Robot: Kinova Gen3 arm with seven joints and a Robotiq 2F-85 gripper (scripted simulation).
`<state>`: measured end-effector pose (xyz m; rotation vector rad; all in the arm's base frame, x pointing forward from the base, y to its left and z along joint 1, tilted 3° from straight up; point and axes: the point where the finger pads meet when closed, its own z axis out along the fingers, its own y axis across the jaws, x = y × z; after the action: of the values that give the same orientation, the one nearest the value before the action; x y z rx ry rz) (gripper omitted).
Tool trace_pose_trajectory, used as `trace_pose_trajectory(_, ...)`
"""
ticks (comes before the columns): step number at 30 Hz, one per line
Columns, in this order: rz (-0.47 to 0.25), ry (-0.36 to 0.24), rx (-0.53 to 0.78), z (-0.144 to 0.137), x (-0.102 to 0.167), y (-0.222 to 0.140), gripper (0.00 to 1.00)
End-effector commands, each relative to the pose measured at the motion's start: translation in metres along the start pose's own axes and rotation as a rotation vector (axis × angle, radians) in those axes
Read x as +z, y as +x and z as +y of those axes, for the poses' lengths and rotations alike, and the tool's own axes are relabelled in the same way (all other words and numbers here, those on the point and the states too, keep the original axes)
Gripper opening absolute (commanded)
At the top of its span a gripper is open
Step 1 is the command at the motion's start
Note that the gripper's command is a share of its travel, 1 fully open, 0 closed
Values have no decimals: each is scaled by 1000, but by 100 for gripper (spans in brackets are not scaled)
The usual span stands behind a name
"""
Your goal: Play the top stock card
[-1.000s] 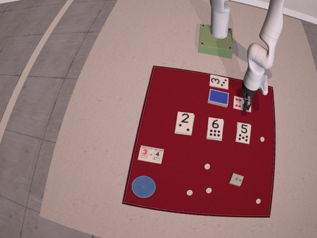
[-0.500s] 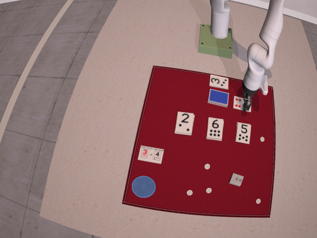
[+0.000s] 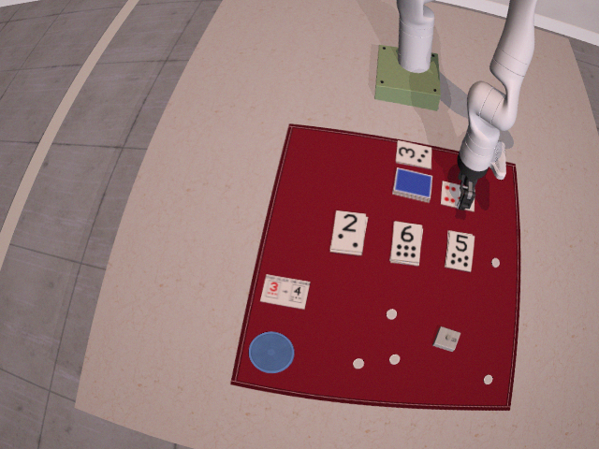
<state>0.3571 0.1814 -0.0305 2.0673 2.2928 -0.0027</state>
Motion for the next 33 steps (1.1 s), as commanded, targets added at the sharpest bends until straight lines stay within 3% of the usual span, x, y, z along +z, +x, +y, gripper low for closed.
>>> trace_pose_trajectory(1,-3,-2,1,0,2,-3,85)
trace_pose_trajectory(33,-3,-3,0,0,11,-6,85)
